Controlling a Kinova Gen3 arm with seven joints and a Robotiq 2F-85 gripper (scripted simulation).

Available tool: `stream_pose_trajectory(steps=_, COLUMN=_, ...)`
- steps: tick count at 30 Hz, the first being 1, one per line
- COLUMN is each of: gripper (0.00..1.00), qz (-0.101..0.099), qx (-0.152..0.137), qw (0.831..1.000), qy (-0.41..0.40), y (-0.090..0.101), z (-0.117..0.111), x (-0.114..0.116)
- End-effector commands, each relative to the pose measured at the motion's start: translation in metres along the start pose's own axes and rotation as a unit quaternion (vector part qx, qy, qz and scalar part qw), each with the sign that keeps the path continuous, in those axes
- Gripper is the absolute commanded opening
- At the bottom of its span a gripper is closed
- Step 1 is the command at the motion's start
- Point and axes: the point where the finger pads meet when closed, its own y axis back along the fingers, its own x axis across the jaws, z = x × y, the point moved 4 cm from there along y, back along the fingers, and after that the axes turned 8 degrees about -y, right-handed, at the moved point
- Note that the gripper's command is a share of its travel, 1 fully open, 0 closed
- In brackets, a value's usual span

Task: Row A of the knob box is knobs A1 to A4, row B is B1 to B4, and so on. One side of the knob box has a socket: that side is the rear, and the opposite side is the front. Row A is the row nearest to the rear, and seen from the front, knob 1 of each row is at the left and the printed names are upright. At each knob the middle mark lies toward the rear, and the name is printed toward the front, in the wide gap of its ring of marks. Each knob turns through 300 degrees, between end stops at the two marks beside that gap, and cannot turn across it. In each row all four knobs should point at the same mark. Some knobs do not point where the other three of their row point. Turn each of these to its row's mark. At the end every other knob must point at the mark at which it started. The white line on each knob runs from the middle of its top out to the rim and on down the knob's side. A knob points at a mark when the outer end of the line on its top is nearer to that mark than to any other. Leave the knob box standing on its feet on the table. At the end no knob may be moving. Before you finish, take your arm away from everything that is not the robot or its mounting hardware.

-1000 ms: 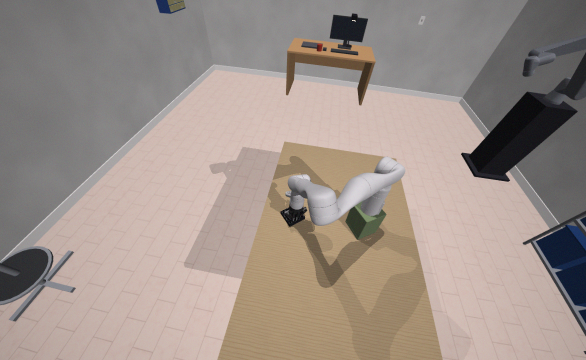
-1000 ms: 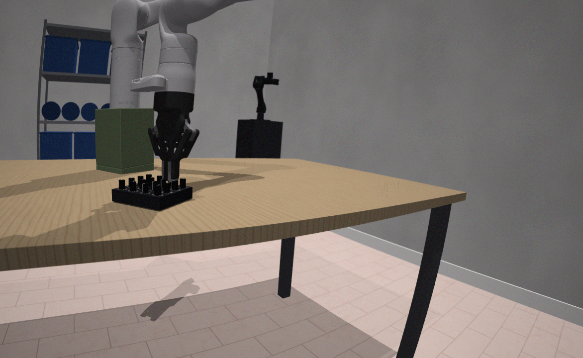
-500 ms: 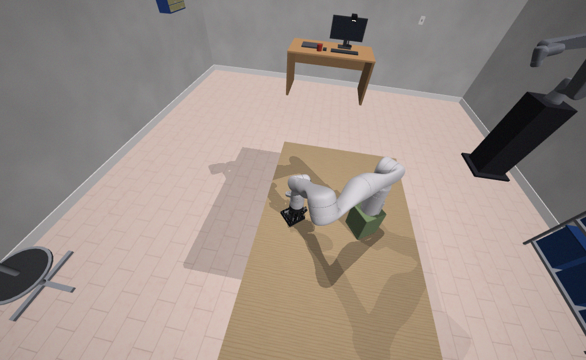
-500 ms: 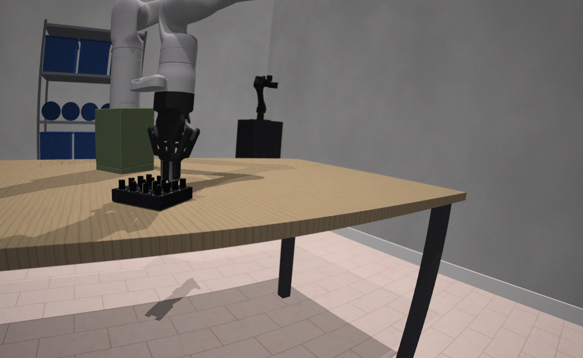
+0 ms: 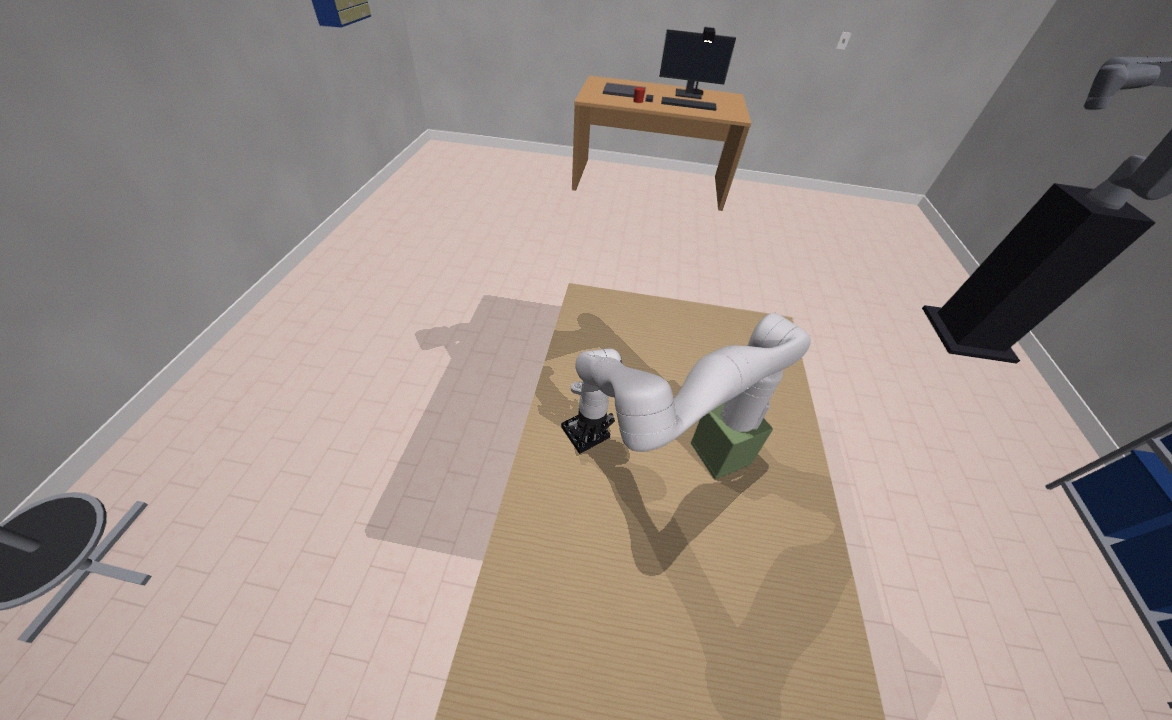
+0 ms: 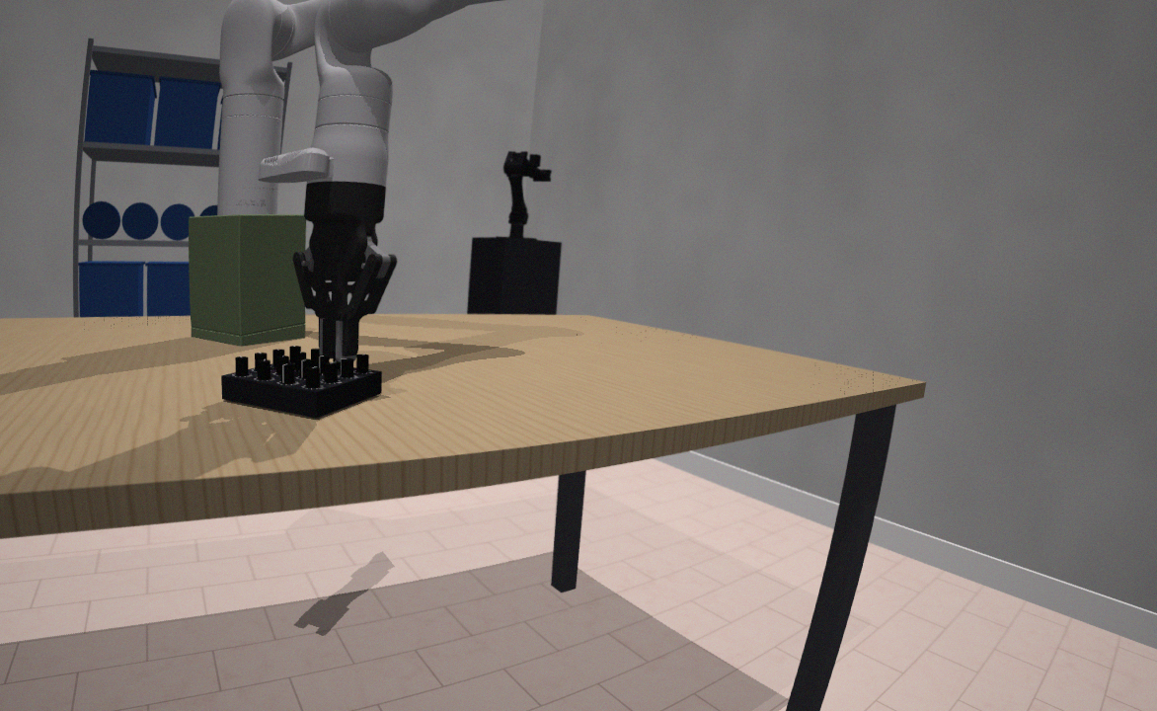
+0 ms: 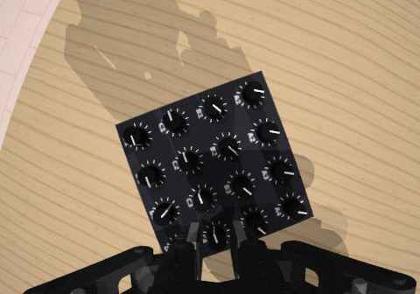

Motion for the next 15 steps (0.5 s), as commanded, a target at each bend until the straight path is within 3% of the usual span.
stream_pose_trajectory(steps=1, gripper=0.19, qz=0.0, qx=0.0, qw=1.0, qy=0.003, y=-0.001, z=-0.001, x=0.0)
stream_pose_trajectory(steps=15, gripper=0.19, qz=0.0, qx=0.0, qw=1.0, qy=0.001, y=0.022, z=-0.001, x=0.002)
